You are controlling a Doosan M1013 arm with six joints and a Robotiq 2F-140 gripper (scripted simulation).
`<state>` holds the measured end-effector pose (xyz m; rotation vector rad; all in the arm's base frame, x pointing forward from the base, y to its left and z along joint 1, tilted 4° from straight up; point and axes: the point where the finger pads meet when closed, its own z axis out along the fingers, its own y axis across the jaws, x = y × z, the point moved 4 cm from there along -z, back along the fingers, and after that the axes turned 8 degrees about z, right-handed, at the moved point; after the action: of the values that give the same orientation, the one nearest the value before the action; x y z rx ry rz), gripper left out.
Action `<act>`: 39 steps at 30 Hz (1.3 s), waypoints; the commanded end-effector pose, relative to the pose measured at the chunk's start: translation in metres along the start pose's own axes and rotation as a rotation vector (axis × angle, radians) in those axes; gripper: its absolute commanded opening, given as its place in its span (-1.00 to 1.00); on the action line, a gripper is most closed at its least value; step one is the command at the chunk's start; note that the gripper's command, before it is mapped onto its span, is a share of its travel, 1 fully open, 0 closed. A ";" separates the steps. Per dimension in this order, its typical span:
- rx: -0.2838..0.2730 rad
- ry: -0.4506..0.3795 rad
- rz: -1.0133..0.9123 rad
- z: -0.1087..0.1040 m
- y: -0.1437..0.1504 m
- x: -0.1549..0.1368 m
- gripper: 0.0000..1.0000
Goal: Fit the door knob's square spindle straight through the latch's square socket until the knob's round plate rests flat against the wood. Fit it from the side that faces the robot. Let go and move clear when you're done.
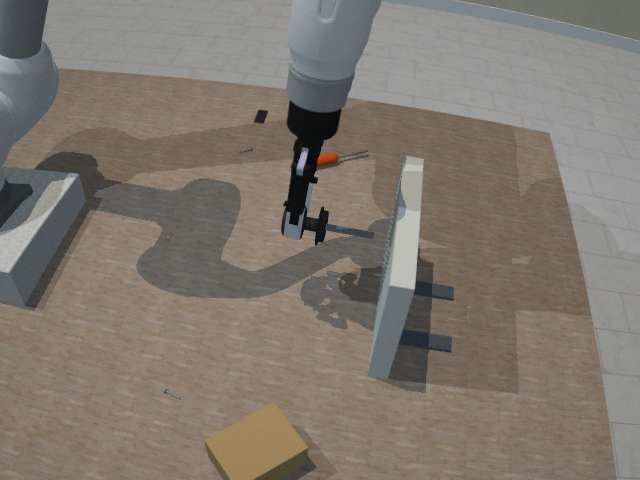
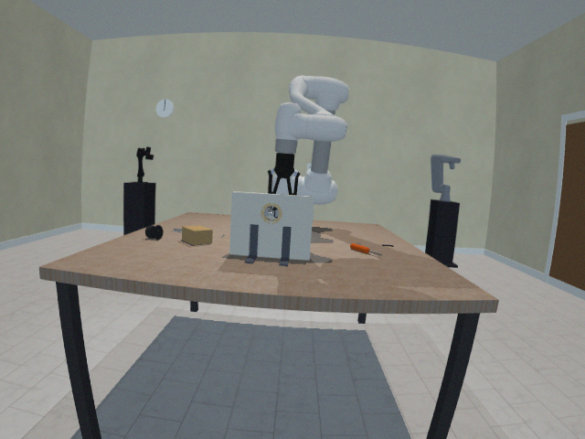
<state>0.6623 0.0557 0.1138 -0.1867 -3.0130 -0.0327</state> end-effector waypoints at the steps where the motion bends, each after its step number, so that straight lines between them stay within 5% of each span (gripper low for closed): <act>1: -0.007 0.002 -0.019 -0.004 -0.009 -0.008 -0.16; 39: -0.007 0.002 -0.019 -0.008 -0.020 -0.017 -0.16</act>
<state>0.6780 0.0330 0.1192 -0.1579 -3.0127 -0.0445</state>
